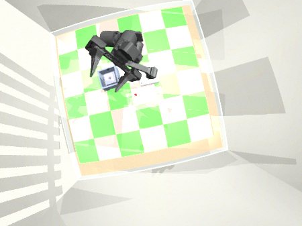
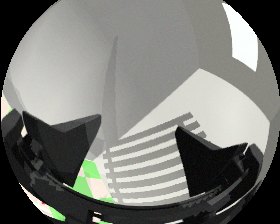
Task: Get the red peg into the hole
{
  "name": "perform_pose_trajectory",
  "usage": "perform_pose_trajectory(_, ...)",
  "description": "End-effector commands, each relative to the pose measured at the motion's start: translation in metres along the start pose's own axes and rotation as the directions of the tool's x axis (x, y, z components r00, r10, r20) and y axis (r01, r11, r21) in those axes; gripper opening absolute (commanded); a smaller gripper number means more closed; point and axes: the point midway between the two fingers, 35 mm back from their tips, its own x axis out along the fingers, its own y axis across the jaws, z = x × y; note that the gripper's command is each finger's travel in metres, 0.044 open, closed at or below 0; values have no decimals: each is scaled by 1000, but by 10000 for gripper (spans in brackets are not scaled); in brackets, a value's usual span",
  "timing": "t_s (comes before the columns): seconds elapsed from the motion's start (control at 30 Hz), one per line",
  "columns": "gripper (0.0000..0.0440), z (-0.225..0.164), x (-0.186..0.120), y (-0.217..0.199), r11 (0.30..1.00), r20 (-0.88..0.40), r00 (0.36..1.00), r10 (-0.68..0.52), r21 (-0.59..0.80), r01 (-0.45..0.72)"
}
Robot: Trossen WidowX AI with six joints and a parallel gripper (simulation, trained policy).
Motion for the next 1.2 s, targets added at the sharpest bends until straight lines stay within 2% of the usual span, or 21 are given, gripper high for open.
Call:
perform_pose_trajectory(0.0,420,-1,-1,-2,1000,-2,1000,-15,9,15)
perform_pose_trajectory(0.07,440,-1,-3,-5,999,-5,999,-49,24,49)
perform_pose_trajectory(0.33,440,20,-17,-6,972,13,973,-232,34,232)
perform_pose_trajectory(0.5,440,39,-16,12,957,45,956,-290,-1,290)
perform_pose_trajectory(0.83,440,44,12,65,953,49,954,-297,-45,299)
perform_pose_trajectory(1.17,440,-6,55,114,973,-83,970,-229,-29,228)
